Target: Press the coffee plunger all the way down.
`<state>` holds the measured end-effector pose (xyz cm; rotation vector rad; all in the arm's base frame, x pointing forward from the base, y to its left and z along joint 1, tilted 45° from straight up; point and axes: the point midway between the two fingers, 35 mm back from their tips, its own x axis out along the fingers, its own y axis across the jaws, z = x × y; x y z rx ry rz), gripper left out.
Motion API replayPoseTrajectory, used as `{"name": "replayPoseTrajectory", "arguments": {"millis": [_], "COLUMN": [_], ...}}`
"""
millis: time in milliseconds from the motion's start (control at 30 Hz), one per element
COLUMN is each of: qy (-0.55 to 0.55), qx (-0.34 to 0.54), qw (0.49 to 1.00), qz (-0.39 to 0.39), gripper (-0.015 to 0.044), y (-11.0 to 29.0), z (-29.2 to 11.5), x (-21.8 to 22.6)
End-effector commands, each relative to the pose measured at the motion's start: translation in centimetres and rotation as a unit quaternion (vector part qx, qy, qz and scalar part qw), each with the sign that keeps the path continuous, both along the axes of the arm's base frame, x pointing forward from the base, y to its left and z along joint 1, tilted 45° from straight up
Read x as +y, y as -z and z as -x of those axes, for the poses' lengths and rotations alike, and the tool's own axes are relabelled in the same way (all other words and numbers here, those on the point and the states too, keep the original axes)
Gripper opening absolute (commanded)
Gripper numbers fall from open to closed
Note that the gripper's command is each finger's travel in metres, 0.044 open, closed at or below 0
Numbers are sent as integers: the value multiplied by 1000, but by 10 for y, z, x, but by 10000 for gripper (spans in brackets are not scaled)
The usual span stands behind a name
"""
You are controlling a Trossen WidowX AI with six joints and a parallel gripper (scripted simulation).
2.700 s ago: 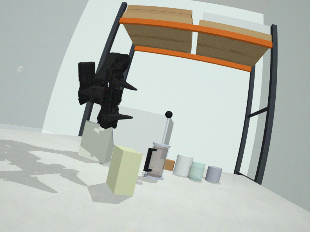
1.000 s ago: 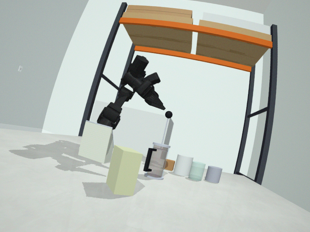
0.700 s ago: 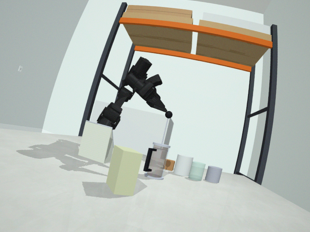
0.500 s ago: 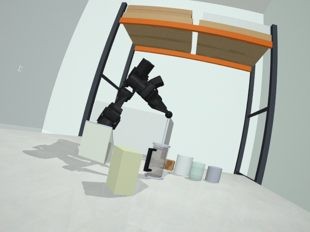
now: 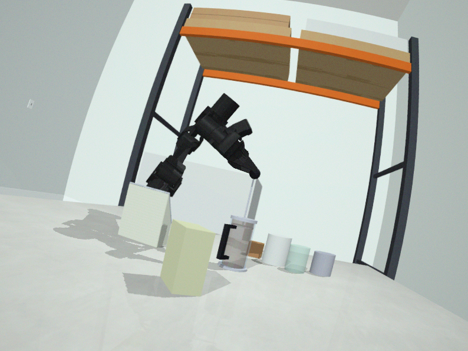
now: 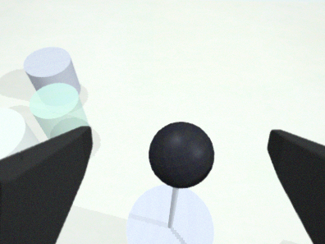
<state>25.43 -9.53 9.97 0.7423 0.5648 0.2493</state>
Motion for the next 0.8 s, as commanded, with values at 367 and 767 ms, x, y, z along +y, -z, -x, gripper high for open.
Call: {"name": "replayPoseTrajectory", "arguments": {"millis": [367, 767], "qy": [1, 1], "qx": [2, 3], "qw": [1000, 1000], "qz": [-1, 0], "gripper": [113, 113], "y": [2, 8], "z": [0, -1], "x": [1, 4]}}
